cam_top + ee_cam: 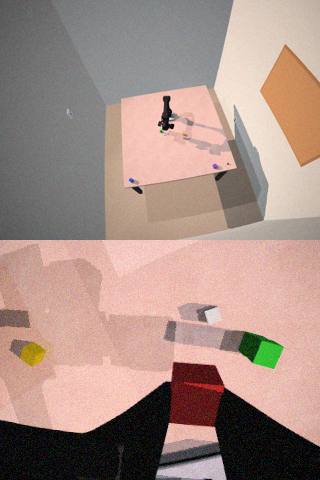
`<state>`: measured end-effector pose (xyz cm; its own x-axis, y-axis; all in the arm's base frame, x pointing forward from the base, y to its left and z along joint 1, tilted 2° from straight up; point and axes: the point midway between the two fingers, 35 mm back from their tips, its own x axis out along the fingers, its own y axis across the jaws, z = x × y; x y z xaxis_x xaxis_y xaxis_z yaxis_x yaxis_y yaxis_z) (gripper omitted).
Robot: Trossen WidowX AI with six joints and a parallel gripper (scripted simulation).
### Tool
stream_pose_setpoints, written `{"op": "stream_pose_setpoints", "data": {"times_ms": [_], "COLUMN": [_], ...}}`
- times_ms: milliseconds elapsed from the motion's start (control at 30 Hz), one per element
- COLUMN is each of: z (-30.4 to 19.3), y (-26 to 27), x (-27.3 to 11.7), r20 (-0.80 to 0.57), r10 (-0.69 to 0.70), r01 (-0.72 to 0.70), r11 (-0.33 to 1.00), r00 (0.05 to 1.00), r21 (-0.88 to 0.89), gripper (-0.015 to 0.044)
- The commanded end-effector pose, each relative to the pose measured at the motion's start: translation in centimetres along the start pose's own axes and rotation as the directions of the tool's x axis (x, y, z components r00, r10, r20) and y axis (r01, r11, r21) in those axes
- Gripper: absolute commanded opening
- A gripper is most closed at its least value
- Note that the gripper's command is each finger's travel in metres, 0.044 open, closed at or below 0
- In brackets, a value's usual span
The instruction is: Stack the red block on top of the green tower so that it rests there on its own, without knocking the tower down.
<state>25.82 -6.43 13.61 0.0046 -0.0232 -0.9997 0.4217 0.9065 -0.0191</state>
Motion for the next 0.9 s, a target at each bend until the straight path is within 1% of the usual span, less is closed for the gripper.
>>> {"op": "stream_pose_setpoints", "data": {"times_ms": [0, 400, 533, 867], "z": [0.1, 0.1, 0.0, 0.0], "y": [-1.8, -7.1, -7.4, -7.7], "x": [0.0, 0.0, 0.0, 3.7], "r20": [-0.003, -0.004, -0.004, -0.004], "r10": [-0.006, -0.013, -0.013, -0.014], "r01": [0.006, 0.013, 0.013, 0.014], "r11": [1.000, 1.000, 1.000, 1.000], "r00": [1.000, 1.000, 1.000, 1.000], "r21": [-0.004, -0.004, -0.004, -0.004], "gripper": [0.0000, 0.0000, 0.0000, 0.0000]}}
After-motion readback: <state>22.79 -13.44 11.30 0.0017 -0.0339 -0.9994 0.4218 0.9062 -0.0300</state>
